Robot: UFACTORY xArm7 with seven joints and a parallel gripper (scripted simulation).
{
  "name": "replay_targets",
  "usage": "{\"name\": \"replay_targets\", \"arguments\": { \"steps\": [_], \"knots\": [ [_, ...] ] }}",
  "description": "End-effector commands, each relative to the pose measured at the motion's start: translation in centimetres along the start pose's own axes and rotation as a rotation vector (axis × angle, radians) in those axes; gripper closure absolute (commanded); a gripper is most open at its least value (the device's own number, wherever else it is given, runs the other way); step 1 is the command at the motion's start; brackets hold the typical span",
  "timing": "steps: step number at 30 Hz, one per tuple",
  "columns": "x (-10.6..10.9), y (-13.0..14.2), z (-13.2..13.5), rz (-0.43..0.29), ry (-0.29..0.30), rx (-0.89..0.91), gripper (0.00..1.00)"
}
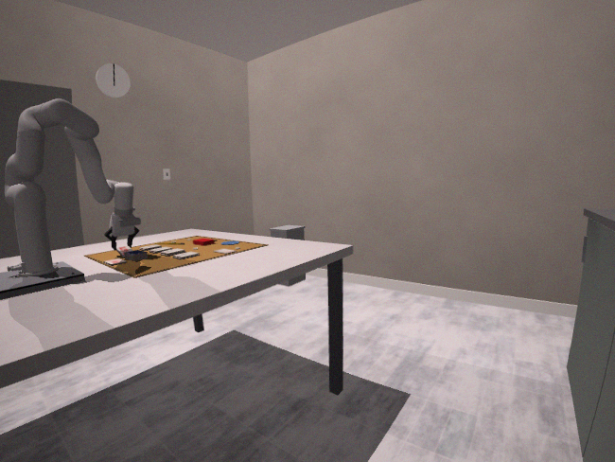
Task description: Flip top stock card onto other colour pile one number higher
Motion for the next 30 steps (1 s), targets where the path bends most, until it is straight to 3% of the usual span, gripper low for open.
{"name": "replay_targets", "arguments": {
  "steps": [1, 15, 30],
  "knots": [
    [0.1, 0.1, -0.1, -0.001, -0.003, 0.001, 0.26],
    [-0.2, 0.3, -0.1, 0.034, -0.009, 0.001, 0.26],
    [-1.5, 1.0, 0.0, 0.168, -0.032, 0.001, 0.26]
  ]
}}
Point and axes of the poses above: the point where the finger pads meet when closed, its own x axis back along the fingers, its own z axis across the jaws, y = z × x, the point moved 4 cm from there along x, back along the fingers, and after that the axes turned 10 degrees about -x, right-handed, at the moved point
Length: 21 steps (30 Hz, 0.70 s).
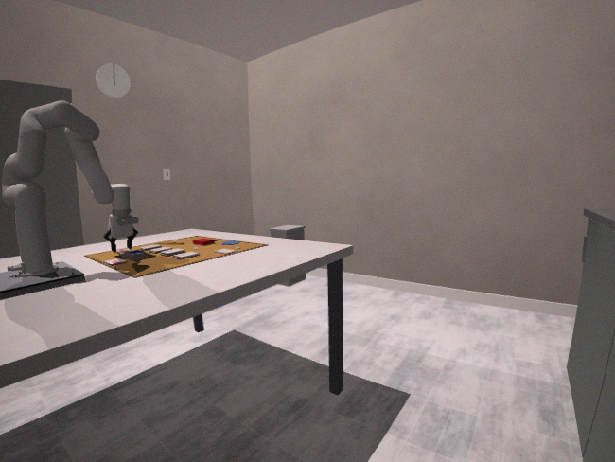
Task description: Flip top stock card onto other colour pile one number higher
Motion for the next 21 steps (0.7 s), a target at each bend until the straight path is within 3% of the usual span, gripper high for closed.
{"name": "replay_targets", "arguments": {
  "steps": [1, 21],
  "knots": [
    [-0.2, 0.3, -0.1, 0.036, -0.006, -0.001, 0.26],
    [-1.6, 1.0, 0.0, 0.181, -0.031, -0.001, 0.26]
  ]
}}
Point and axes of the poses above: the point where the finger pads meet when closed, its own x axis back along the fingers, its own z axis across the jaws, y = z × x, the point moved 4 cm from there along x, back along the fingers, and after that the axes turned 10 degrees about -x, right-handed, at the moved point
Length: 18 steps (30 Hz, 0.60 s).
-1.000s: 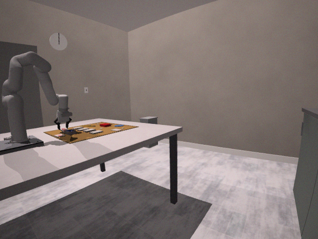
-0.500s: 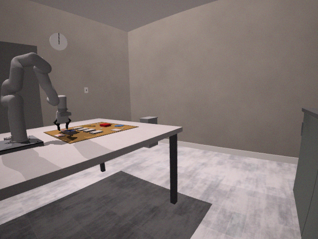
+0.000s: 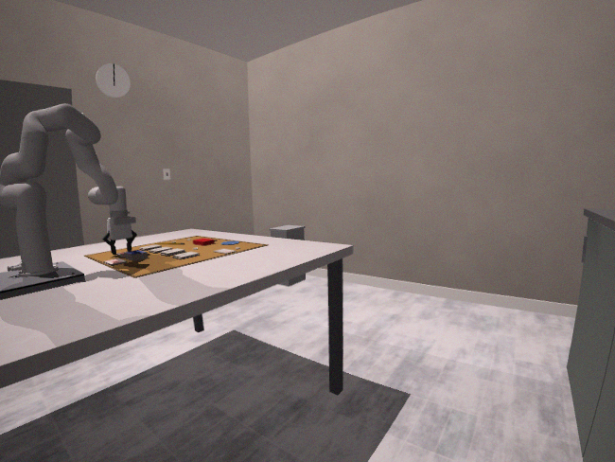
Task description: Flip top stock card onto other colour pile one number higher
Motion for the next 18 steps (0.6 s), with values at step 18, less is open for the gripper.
{"name": "replay_targets", "arguments": {
  "steps": [18],
  "knots": [
    [-0.29, 0.36, -0.09, 0.048, -0.012, -0.001, 0.26]
  ]
}}
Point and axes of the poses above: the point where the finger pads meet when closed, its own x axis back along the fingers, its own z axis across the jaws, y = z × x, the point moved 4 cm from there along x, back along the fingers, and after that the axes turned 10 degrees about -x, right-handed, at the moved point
